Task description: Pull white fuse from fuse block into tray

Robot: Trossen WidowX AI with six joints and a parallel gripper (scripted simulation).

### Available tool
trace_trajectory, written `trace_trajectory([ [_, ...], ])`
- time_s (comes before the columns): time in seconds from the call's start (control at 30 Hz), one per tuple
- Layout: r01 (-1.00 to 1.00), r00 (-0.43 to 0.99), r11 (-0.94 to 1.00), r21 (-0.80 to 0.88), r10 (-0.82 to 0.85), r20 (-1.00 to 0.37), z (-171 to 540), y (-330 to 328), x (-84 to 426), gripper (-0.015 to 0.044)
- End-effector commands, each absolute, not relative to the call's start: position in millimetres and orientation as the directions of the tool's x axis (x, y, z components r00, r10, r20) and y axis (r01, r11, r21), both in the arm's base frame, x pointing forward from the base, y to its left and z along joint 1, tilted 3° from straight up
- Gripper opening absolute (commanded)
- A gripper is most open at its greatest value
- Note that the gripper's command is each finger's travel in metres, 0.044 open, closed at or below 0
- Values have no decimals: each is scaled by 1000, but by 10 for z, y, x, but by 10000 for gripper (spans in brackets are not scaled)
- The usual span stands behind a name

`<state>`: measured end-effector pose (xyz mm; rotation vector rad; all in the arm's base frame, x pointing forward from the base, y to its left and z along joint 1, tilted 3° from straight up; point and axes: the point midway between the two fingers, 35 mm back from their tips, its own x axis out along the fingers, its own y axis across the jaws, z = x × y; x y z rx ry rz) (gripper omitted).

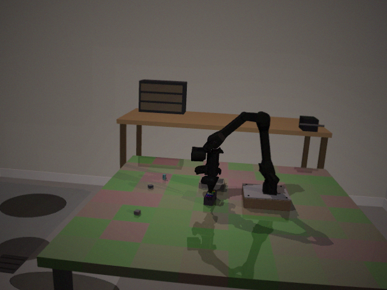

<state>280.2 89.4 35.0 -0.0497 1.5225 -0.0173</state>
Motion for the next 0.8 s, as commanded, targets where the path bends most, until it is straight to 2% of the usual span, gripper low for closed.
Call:
trace_trajectory([
  [0.0,-18,47,999,-40,-39,-998,341,898,2801,69],
  [0.77,-18,47,999,-40,-39,-998,240,893,2805,69],
])
